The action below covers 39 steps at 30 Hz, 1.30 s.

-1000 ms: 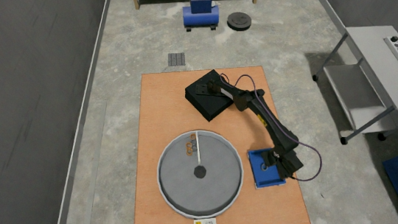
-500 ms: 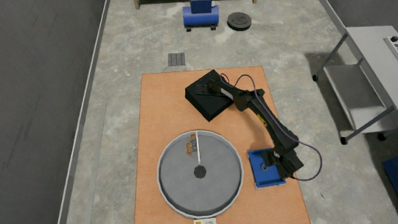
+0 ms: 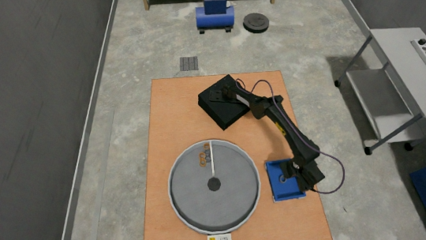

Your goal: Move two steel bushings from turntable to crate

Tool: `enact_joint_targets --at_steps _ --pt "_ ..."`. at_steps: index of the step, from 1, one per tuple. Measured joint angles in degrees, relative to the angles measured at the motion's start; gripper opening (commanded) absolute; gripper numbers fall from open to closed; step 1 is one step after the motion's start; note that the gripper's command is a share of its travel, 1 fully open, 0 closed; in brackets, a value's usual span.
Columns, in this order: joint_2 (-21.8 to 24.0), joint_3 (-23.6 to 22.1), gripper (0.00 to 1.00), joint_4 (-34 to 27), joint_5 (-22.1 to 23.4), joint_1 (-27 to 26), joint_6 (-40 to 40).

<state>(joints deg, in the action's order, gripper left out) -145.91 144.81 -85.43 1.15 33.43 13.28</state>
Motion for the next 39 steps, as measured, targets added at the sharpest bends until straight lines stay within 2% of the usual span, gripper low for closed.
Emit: enact_joint_targets --at_steps 13,21,24,28,34,39 --pt "0.1 -0.2 0.13 0.5 0.0 -0.3 -0.3" --pt "3.8 -8.7 0.13 2.9 0.0 -2.6 -2.0" --pt "6.9 -14.6 0.13 5.2 0.0 -3.7 -3.0" --pt "12.9 -25.6 0.13 8.8 0.1 -6.5 -5.7" --pt "22.3 -41.6 0.13 14.7 0.2 -15.2 -12.2" --pt "26.9 -49.2 0.13 18.6 0.4 -22.6 -18.5"
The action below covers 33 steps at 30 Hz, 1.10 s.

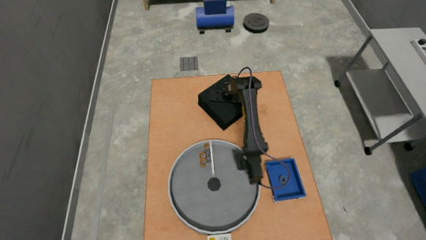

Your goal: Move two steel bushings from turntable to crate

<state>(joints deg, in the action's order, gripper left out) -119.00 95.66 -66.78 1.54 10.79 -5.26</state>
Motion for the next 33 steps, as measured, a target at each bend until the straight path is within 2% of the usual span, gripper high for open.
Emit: enact_joint_targets --at_steps 3,6,15,23,33 --pt "2.6 -4.6 0.13 2.1 0.2 -5.1 -5.0" --pt "3.9 -7.3 0.13 3.5 0.3 -10.8 -9.9" --pt "4.4 -8.8 0.13 6.5 0.7 -27.4 -25.4" --pt "2.6 -7.2 0.13 6.1 1.6 -30.5 -32.5" --pt "2.6 -7.1 0.13 5.8 2.0 -30.6 -34.3"
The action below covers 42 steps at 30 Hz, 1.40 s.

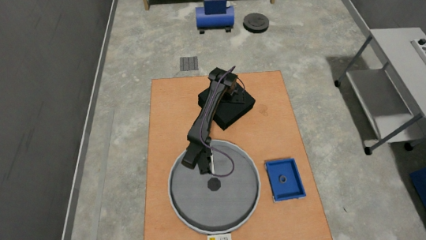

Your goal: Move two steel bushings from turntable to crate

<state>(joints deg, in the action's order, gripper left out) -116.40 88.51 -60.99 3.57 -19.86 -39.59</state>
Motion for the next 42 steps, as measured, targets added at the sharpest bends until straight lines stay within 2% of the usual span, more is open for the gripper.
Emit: enact_joint_targets --at_steps 42 --pt "-0.5 1.3 0.13 -0.3 0.1 0.0 -0.1"
